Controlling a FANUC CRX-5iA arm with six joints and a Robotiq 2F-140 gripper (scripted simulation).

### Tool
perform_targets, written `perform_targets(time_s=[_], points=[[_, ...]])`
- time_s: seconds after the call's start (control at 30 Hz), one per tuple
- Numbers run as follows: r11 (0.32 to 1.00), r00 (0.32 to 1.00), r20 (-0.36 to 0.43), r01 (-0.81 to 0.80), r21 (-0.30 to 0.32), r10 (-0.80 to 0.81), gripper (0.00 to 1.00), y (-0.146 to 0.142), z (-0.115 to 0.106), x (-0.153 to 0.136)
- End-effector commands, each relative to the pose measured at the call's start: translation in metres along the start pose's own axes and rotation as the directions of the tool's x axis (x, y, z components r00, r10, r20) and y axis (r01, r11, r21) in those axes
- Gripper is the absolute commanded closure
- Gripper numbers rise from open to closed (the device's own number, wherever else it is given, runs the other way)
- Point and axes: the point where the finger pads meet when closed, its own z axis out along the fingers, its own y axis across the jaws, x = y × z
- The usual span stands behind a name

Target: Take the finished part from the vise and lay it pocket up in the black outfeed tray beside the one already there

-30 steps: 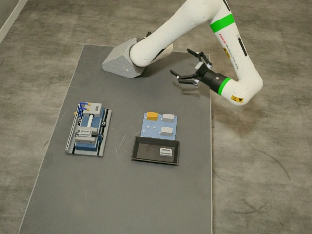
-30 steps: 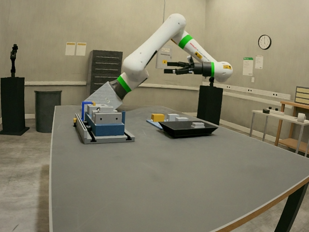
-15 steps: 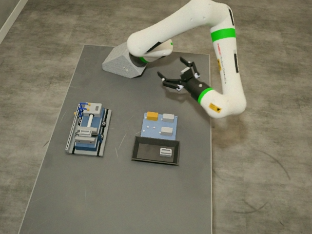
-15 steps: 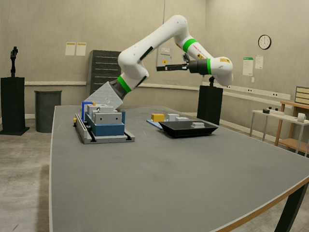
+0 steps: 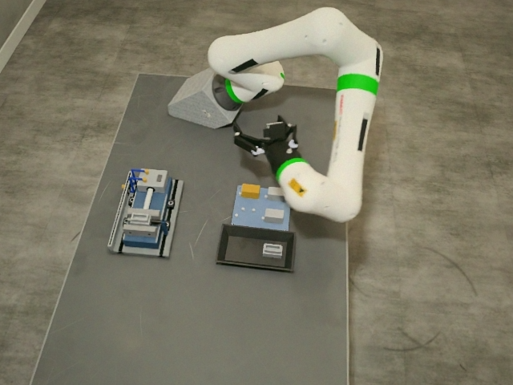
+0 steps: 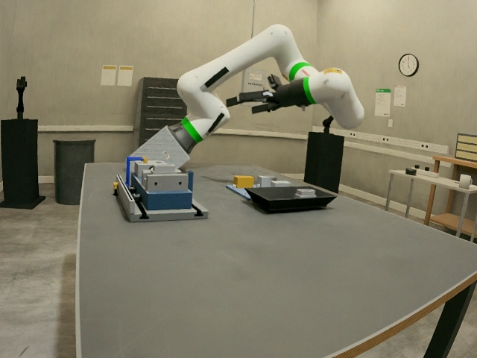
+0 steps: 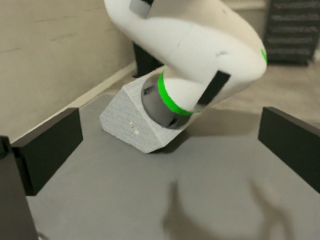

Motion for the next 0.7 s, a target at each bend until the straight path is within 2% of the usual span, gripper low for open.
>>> perform_targets(time_s=[0.0,0.27,0.33,0.37,0.67], points=[[0.988,0.991,0.051,-0.116,-0.106,0.122,0.0,-0.031,-0.008,-0.011],[0.926,0.946,0.101,-0.272,-0.263,0.307,0.0,-0.077,-0.017,-0.027],[0.926,0.946,0.101,-0.272,-0.263,0.307,0.0,-0.077,-0.017,-0.027],[0.889,0.92,0.111,-0.324,-0.323,0.376,0.0,-0.094,-0.02,-0.033],[0.744,0.815,0.113,-0.45,-0.495,0.568,0.0,-0.146,-0.029,-0.049]])
